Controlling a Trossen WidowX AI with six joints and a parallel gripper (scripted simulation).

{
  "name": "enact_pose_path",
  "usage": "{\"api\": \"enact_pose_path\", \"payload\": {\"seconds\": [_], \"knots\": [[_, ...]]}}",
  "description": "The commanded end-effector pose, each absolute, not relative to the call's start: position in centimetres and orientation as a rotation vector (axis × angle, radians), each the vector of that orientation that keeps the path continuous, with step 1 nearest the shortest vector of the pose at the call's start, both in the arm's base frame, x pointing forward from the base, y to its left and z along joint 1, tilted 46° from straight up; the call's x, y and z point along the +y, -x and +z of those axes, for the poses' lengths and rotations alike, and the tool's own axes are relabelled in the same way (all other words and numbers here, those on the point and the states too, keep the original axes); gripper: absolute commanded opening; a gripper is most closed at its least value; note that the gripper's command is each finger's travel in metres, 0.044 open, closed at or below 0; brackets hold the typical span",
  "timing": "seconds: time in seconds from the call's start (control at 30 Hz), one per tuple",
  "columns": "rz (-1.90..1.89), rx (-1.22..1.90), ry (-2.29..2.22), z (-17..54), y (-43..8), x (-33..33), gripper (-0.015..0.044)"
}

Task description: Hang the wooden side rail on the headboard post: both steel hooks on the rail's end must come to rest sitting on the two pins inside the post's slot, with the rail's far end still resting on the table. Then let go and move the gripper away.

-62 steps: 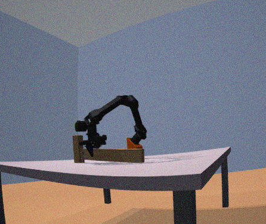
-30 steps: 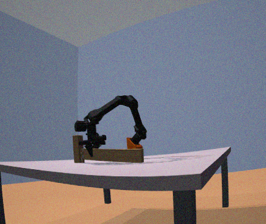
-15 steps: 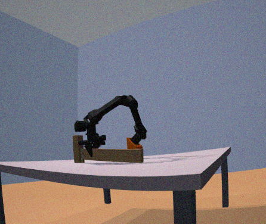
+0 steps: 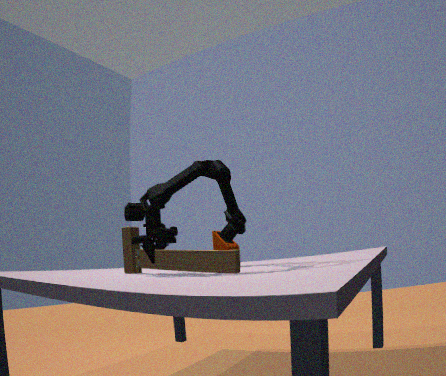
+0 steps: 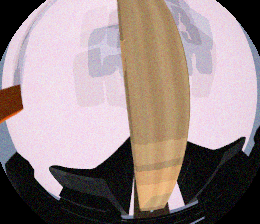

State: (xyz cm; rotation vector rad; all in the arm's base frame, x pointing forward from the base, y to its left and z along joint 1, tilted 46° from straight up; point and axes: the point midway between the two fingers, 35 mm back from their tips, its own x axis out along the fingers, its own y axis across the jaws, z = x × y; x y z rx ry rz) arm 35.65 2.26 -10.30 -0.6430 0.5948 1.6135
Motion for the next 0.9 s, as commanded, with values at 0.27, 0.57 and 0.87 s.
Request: {"api": "enact_pose_path", "payload": {"seconds": [0.27, 0.57, 0.87], "knots": [[1.606, 0.593, 0.651, -10.30, -35.89, 1.76, 0.0000], [1.606, 0.593, 0.651, -10.30, -35.95, 1.64, 0.0000], [1.606, 0.593, 0.651, -10.40, -35.87, 1.60, 0.0000]]}}
